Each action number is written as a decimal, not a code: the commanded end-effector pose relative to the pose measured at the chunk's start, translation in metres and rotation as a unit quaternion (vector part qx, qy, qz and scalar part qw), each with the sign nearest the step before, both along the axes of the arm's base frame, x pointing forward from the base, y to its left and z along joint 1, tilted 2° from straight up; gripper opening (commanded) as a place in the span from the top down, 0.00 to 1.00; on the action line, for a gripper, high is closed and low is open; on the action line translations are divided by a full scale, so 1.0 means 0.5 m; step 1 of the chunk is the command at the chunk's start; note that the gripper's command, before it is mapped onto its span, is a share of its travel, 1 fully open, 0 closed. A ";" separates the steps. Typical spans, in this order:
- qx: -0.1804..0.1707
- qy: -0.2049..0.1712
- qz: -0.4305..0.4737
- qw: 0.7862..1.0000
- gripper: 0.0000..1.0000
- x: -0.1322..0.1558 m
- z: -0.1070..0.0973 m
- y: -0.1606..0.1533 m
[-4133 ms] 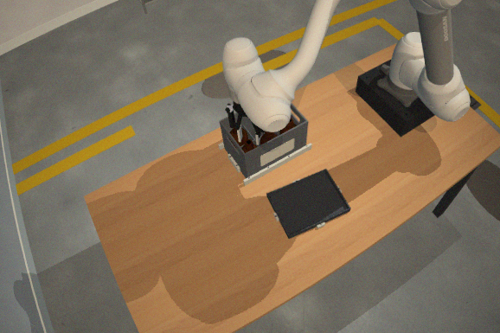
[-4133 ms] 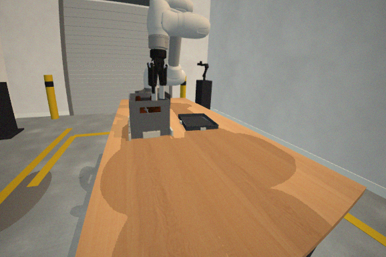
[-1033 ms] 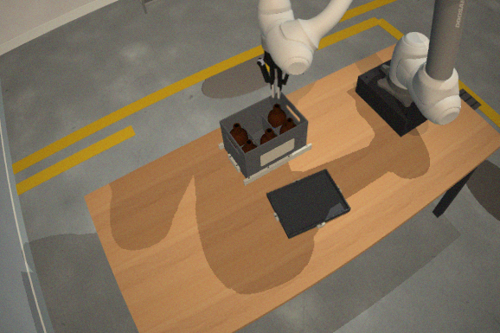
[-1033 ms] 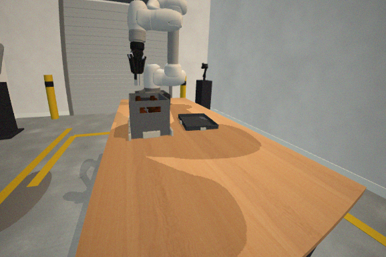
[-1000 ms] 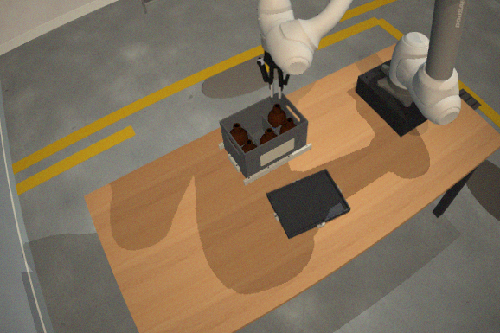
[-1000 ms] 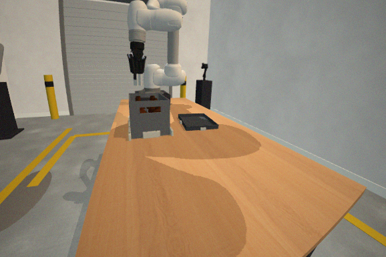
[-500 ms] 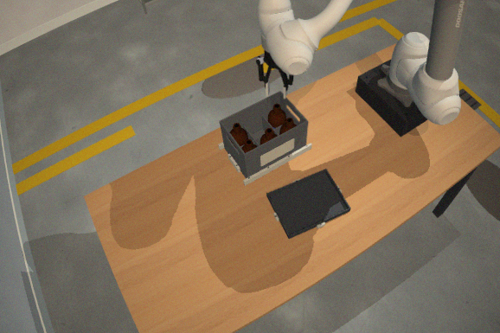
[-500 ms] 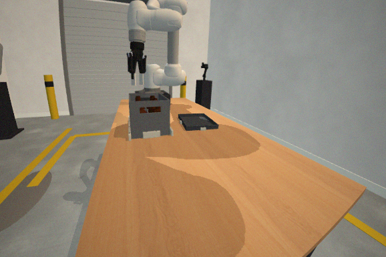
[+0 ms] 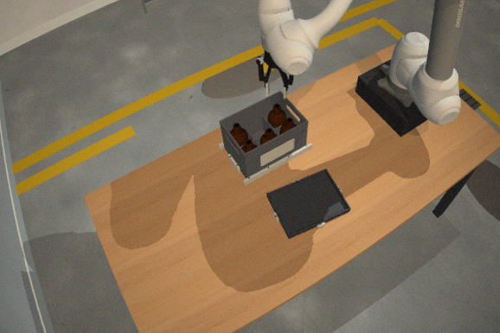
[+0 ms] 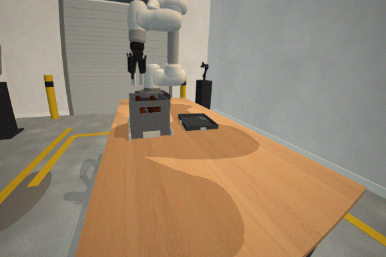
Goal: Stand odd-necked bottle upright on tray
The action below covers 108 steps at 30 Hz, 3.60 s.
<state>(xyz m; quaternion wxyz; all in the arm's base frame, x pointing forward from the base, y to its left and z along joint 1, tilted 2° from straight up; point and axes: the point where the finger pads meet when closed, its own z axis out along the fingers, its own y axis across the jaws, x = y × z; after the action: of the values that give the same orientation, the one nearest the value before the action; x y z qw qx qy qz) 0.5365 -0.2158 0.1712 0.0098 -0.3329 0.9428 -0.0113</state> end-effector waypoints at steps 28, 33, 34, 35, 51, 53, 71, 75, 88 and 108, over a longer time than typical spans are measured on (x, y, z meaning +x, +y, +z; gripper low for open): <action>0.001 -0.001 0.002 1.000 0.62 -0.003 -0.027 -0.002; 0.001 -0.001 0.002 1.000 0.62 -0.002 -0.040 -0.002; 0.001 -0.001 0.002 1.000 0.62 -0.002 -0.042 -0.002; 0.001 -0.001 0.002 1.000 0.62 -0.002 -0.045 -0.002; 0.001 -0.001 0.002 1.000 0.62 -0.001 -0.078 -0.003; 0.001 -0.001 0.002 1.000 0.62 -0.001 -0.081 -0.003; 0.001 -0.001 0.002 1.000 0.62 -0.001 -0.089 -0.003; 0.001 -0.001 0.002 1.000 0.62 -0.001 -0.089 -0.003; 0.001 -0.001 0.002 1.000 0.62 -0.001 -0.089 -0.003; 0.001 -0.001 0.002 1.000 0.62 -0.001 -0.089 -0.003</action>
<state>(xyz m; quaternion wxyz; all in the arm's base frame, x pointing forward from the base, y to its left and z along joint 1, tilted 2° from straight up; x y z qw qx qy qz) 0.5378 -0.2166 0.1294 0.0112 -0.3330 0.9428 -0.0126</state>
